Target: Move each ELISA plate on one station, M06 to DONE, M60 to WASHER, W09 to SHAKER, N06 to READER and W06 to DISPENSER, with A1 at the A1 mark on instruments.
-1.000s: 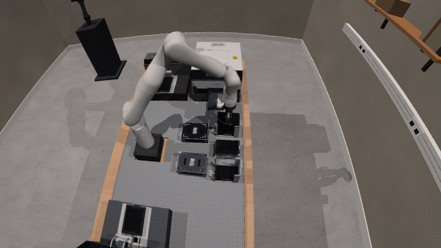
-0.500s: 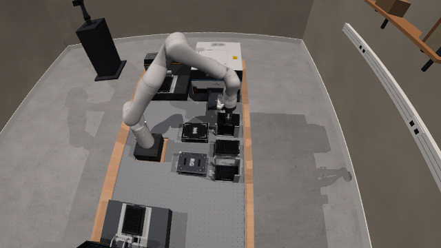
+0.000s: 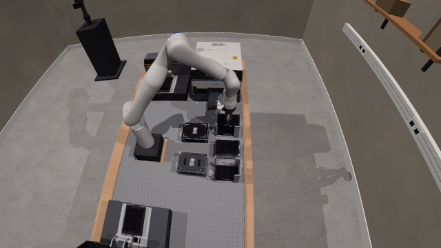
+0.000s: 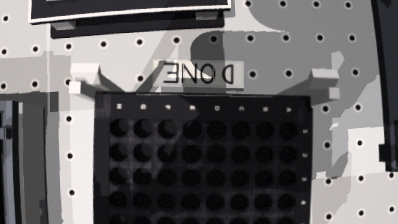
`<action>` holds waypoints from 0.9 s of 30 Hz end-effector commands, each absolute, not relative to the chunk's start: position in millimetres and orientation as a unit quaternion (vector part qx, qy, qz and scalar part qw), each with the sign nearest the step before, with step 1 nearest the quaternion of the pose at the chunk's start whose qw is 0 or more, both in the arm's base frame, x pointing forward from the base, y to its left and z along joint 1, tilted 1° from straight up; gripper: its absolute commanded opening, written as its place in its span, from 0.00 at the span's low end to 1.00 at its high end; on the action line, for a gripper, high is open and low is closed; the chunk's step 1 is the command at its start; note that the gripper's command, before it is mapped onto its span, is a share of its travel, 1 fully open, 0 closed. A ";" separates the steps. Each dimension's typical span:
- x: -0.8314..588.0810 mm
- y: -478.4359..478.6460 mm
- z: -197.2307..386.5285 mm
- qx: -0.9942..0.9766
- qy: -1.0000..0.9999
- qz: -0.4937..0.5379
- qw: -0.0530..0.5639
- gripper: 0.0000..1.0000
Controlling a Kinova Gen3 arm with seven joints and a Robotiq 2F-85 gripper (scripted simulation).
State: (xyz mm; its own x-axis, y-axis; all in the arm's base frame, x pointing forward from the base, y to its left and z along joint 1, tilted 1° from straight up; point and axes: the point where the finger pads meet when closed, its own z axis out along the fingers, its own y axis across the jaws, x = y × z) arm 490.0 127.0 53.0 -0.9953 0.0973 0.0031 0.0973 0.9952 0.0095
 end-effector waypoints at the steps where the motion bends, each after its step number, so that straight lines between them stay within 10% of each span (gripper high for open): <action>1: 490.5 127.2 51.3 -0.049 -0.999 -0.005 0.000 0.94; 27: 490.5 127.3 36.6 -0.049 -0.999 -0.005 0.000 0.94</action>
